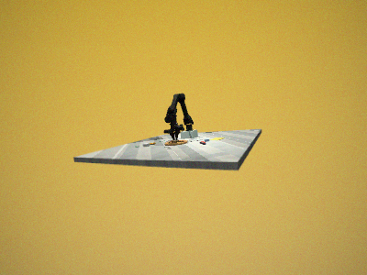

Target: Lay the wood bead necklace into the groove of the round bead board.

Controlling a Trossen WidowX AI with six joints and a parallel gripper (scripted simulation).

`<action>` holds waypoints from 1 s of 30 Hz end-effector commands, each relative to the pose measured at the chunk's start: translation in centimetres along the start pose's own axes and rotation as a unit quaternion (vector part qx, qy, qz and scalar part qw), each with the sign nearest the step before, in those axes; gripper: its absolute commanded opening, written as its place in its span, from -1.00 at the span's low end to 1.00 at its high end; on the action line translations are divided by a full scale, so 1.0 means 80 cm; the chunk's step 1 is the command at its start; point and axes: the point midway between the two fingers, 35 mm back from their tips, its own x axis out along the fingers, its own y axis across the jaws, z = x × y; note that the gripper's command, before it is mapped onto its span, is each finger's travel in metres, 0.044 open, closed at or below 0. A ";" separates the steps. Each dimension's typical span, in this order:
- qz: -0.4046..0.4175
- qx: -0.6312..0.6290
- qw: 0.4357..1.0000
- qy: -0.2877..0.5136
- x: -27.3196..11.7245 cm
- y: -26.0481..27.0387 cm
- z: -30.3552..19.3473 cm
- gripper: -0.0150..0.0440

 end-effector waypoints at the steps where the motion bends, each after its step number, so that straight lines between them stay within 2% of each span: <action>1: 0.005 0.003 1.000 0.002 0.012 0.004 -0.001 -0.08; 13: 0.006 0.004 1.000 0.002 0.023 0.005 -0.001 -0.08; 18: 0.004 0.001 1.000 0.002 0.020 0.003 0.000 -0.49; 30: 0.004 0.001 1.000 0.002 0.020 0.003 0.000 -0.49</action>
